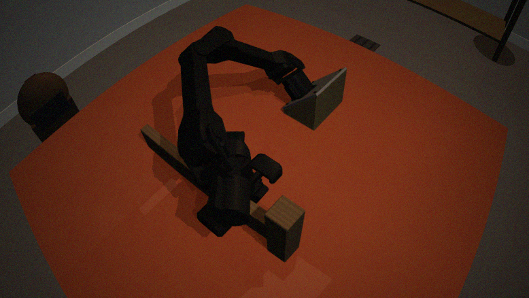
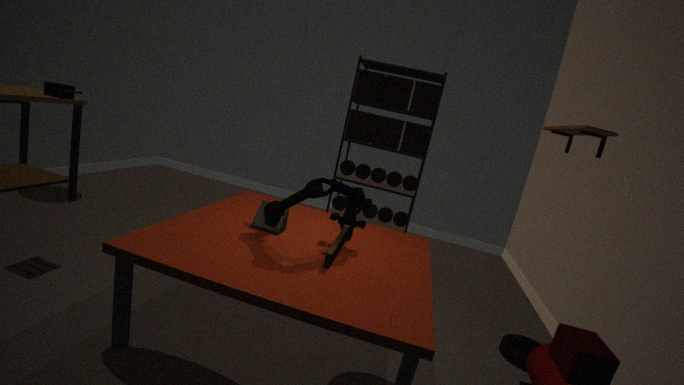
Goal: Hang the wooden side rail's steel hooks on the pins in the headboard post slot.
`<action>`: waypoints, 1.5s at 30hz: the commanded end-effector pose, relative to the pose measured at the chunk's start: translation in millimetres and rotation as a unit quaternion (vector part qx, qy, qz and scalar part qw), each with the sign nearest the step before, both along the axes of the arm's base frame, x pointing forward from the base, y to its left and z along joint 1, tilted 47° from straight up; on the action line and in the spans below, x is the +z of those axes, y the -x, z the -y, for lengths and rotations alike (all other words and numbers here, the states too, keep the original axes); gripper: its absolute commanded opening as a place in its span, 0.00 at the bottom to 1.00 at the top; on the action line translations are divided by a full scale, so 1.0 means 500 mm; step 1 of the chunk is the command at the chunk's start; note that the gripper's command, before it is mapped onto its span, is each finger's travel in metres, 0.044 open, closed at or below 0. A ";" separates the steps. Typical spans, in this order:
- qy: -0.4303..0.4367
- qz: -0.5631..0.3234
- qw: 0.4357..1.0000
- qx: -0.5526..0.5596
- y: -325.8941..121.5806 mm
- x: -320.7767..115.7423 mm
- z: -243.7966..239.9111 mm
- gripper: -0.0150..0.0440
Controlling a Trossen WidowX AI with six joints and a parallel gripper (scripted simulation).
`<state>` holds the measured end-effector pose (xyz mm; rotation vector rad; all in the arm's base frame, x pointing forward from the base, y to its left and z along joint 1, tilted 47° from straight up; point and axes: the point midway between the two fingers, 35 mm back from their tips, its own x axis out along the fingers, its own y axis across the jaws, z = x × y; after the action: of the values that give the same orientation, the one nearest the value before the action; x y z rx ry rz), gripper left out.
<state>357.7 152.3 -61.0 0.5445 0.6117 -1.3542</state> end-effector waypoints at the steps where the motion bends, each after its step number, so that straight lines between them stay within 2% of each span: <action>1: -0.002 0.001 1.000 0.004 0.005 -0.001 -0.010 0.25; 45: -0.002 0.001 1.000 0.004 0.004 -0.007 -0.012 0.25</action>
<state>356.7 154.3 -63.9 0.5423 0.6123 -1.3544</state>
